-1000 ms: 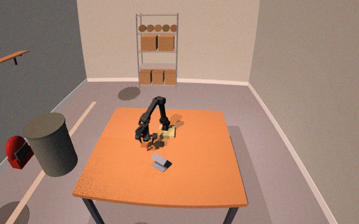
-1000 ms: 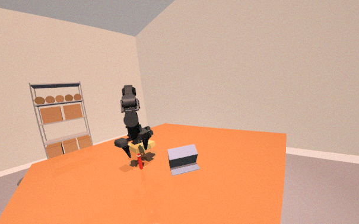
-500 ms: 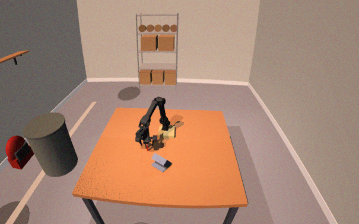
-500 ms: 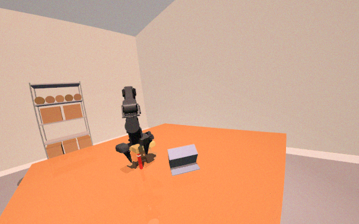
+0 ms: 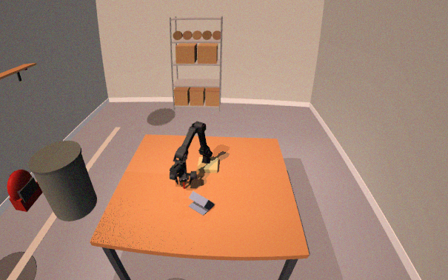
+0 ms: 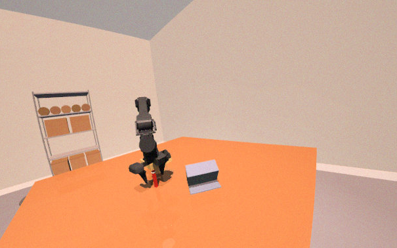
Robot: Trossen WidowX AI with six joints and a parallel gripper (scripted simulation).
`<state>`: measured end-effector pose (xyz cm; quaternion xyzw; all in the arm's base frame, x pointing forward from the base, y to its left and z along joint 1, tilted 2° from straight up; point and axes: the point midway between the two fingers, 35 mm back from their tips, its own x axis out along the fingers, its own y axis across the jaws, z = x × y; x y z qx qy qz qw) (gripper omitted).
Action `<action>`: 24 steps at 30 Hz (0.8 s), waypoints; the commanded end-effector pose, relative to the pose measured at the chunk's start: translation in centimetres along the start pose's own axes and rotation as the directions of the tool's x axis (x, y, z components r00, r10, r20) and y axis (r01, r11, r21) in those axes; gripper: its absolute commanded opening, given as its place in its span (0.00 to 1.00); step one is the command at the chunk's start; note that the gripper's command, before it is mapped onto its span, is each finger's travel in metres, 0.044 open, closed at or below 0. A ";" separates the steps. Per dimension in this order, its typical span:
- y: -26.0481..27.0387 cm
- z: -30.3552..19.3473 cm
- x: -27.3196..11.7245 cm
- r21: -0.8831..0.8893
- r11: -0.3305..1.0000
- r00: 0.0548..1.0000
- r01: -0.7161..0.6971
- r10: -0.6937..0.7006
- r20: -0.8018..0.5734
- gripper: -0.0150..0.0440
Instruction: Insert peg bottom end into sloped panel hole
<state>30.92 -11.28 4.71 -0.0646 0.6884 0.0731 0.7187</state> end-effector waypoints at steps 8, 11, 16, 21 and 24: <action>0.0 0.0 0.0 0.000 1.000 1.000 0.000 0.000 0.000 0.51; 0.0 0.0 0.0 0.000 1.000 1.000 0.000 0.000 0.000 0.38; 0.0 0.0 0.0 0.000 1.000 1.000 0.000 0.000 0.000 0.29; 0.0 0.0 -0.1 0.000 1.000 1.000 0.000 0.000 0.000 0.25; 0.0 0.1 -0.7 0.000 1.000 1.000 0.000 0.000 0.000 0.25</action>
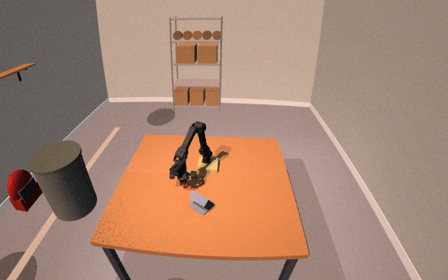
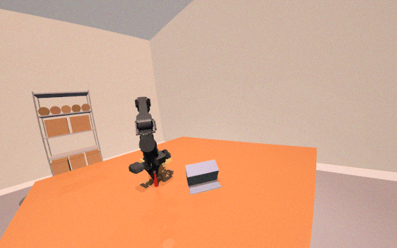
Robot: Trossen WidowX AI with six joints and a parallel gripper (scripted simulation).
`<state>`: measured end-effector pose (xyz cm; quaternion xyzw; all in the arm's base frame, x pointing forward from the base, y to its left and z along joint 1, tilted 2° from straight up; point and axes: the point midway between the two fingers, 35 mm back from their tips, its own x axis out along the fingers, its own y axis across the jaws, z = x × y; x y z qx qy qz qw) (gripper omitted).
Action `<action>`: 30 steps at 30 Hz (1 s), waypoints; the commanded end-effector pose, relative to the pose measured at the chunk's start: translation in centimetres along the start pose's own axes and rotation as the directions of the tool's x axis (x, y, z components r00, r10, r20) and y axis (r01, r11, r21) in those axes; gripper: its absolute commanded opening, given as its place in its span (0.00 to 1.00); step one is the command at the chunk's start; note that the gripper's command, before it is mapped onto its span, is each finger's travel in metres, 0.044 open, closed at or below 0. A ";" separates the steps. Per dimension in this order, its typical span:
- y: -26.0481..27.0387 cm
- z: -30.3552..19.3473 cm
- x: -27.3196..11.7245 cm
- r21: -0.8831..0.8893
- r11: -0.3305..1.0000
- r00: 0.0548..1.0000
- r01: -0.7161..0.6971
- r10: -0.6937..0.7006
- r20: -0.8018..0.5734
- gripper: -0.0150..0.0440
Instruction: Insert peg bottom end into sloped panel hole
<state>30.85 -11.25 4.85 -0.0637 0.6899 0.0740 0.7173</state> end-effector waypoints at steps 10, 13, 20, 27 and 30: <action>-0.1 0.3 -4.6 -0.001 1.000 1.000 0.005 -0.005 0.004 0.25; -0.1 0.3 -5.8 -0.001 1.000 1.000 0.006 -0.006 0.004 0.25; 0.1 0.2 -7.9 -0.001 1.000 1.000 0.007 -0.007 0.004 0.25; 0.4 0.5 -7.7 -0.055 0.998 1.000 0.027 -0.027 0.002 0.25; 0.6 0.7 -7.6 -0.091 0.995 0.999 0.041 -0.041 0.002 0.25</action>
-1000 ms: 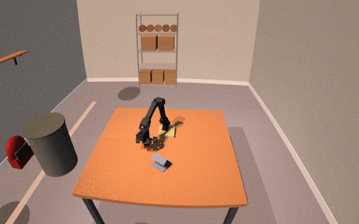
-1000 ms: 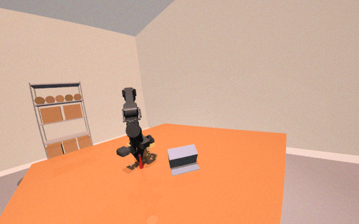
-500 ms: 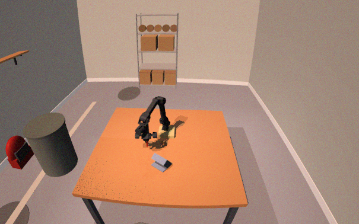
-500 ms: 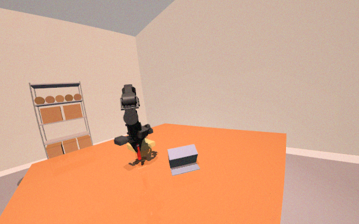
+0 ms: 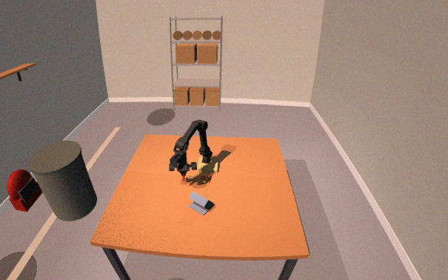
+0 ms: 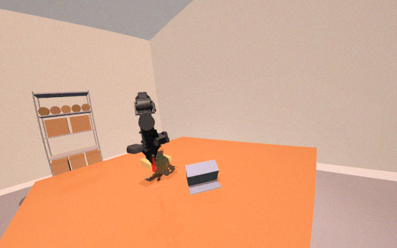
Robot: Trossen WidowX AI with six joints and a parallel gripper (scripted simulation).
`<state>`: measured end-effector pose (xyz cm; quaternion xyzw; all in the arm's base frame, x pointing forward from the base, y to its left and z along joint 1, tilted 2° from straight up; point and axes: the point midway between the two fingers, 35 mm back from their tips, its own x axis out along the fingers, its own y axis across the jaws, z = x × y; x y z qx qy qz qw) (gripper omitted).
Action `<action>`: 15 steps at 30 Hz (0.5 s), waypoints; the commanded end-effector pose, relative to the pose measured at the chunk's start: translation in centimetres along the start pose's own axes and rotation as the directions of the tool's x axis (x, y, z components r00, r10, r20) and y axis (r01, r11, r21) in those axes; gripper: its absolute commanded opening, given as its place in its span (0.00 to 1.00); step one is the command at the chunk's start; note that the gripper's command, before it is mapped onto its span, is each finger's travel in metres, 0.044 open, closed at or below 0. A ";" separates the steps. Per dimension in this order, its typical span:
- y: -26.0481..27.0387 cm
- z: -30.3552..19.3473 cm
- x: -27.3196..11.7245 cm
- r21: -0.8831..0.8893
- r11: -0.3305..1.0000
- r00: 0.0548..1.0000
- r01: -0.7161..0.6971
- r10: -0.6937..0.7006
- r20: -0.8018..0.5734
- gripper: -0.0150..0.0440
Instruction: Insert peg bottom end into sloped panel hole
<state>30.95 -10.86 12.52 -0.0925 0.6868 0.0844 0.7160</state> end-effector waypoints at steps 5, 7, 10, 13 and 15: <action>0.5 0.5 0.2 -0.096 0.995 0.999 0.038 -0.039 -0.001 0.25; 0.7 0.7 0.2 -0.120 0.992 0.999 0.047 -0.048 -0.002 0.25; 0.9 0.9 0.3 -0.156 0.986 0.998 0.060 -0.061 -0.002 0.25; 1.2 1.1 0.4 -0.192 0.979 0.997 0.073 -0.075 -0.001 0.25; 1.3 1.2 0.5 -0.215 0.973 0.996 0.082 -0.084 -0.001 0.25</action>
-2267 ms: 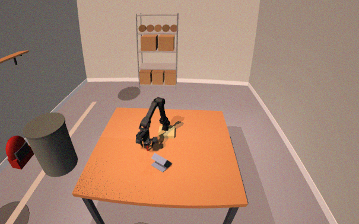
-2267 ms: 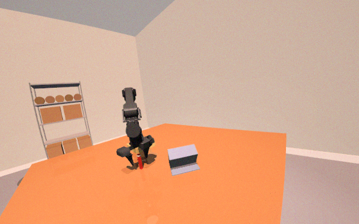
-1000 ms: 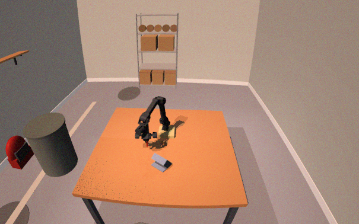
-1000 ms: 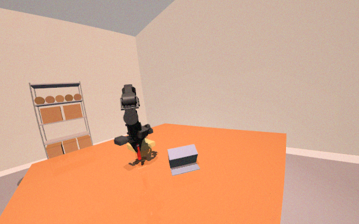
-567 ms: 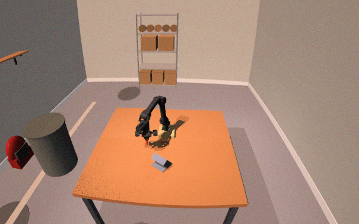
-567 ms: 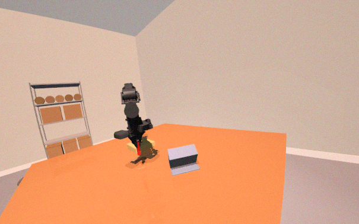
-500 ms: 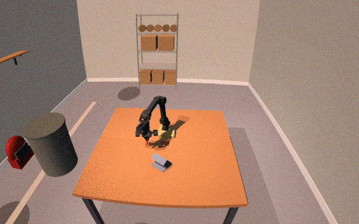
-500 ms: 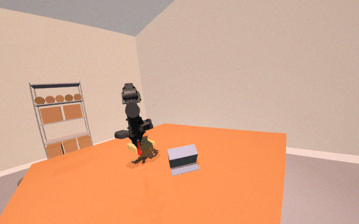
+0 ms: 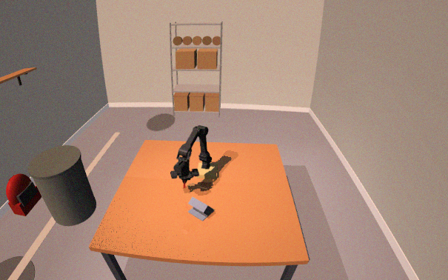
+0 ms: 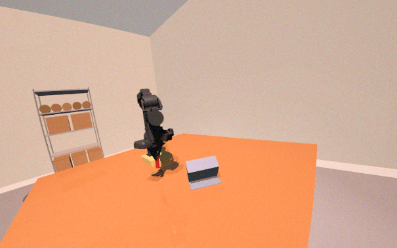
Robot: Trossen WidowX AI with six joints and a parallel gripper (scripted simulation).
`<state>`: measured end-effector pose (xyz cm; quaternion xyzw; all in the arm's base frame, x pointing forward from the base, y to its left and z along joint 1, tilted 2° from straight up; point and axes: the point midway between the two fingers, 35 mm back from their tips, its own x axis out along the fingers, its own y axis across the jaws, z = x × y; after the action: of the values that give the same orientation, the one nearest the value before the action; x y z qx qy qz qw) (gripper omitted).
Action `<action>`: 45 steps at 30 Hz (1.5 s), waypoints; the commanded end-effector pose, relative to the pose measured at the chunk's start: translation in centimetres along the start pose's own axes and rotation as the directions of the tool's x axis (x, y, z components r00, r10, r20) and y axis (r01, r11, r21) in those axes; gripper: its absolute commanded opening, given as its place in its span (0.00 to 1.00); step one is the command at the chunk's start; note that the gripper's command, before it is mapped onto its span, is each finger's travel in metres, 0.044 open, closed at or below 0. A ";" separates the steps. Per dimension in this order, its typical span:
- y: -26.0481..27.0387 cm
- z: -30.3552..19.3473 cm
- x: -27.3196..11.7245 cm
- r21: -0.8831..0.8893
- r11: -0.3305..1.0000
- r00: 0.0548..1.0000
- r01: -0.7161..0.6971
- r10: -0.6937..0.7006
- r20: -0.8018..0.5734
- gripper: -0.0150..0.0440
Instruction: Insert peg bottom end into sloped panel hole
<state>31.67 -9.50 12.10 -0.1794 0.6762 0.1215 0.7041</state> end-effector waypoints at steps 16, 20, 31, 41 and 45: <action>1.3 1.5 0.3 -0.226 0.970 0.996 0.087 -0.091 -0.004 0.25; 1.5 1.8 0.4 -0.272 0.957 0.994 0.104 -0.109 -0.003 0.25; 2.4 2.6 0.5 -0.393 0.908 0.987 0.147 -0.159 0.003 0.25; 3.2 3.3 0.6 -0.496 0.849 0.979 0.184 -0.204 0.013 0.25; 3.5 3.6 0.6 -0.535 0.822 0.975 0.197 -0.222 0.018 0.25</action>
<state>33.45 -5.08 11.26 -0.4268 0.6138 0.2185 0.6272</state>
